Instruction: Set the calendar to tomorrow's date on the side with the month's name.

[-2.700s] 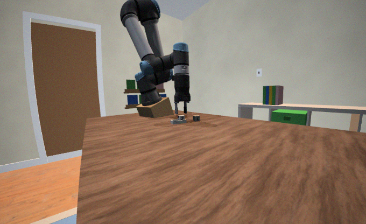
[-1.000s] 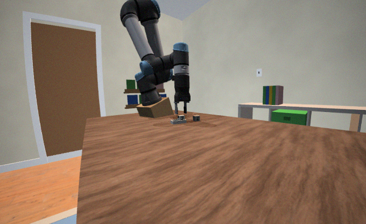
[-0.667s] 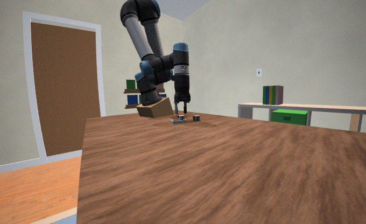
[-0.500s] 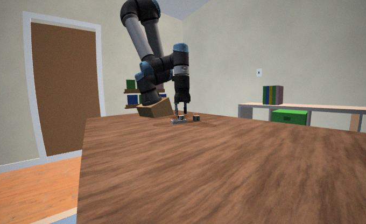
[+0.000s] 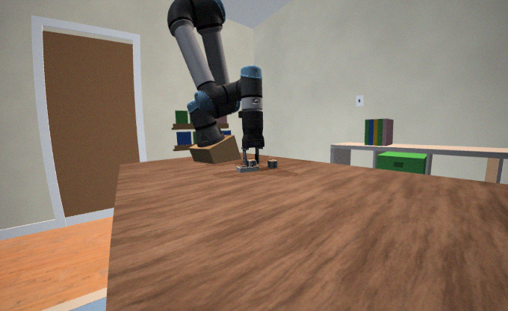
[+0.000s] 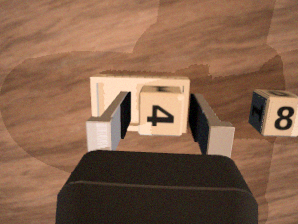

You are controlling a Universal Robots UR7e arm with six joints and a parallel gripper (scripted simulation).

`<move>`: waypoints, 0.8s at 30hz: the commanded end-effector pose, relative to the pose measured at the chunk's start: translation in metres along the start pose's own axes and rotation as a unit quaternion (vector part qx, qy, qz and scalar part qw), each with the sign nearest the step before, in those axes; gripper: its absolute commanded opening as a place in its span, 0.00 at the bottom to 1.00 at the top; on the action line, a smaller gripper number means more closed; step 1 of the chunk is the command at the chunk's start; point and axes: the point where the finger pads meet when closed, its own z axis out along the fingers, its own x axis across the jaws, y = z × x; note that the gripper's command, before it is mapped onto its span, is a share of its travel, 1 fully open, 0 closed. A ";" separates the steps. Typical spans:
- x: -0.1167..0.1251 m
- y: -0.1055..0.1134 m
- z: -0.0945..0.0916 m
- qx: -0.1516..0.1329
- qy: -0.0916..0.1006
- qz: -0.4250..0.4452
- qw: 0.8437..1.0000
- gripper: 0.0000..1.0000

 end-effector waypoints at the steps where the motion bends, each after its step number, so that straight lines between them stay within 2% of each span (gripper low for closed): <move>1: 0.000 -0.001 0.005 -0.001 0.000 0.000 1.000 0.87; 24: 0.000 0.001 0.005 -0.003 0.000 0.000 1.000 0.87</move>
